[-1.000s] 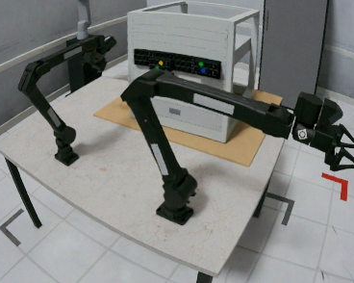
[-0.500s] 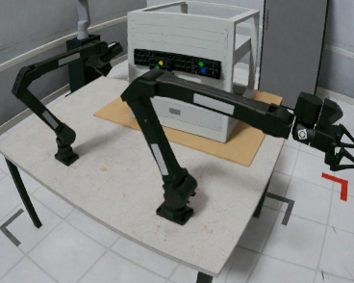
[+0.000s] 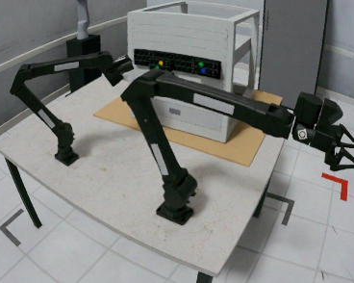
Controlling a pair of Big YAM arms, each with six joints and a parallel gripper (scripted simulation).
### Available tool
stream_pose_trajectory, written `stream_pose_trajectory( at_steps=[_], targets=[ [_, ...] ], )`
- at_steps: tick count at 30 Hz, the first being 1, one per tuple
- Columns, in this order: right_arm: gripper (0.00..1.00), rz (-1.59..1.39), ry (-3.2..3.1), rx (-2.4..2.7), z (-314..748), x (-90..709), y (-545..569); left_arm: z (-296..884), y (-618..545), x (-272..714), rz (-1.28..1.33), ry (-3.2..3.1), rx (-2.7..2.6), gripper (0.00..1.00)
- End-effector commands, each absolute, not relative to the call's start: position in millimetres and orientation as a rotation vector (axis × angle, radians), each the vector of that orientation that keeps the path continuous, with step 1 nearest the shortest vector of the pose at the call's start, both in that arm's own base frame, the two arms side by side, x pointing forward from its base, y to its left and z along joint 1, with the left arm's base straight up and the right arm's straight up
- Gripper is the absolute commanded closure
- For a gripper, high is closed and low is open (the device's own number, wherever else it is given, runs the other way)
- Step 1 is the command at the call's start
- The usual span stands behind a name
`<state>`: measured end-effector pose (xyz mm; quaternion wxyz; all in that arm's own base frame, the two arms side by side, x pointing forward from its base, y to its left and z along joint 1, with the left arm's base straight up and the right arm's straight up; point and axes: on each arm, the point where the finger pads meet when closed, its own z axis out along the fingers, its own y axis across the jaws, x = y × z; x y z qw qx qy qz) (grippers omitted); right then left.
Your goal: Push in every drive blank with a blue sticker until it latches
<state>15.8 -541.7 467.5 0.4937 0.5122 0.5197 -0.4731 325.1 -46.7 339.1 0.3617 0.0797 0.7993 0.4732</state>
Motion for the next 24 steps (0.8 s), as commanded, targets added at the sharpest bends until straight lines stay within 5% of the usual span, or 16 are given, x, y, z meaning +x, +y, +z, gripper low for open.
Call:
stream_pose_trajectory(
  at_steps=[1,24],
  targets=[
    [0.00,-1.189,1.222,1.189,500.5,14.5,-544.7,348.0,-67.9,330.2,1.200,2.021,0.256,0.00],
    [0.00,-1.189,1.222,1.189,500.5,14.5,-544.7,360.2,-207.1,306.5,1.252,1.583,0.840,0.00]
  ],
)
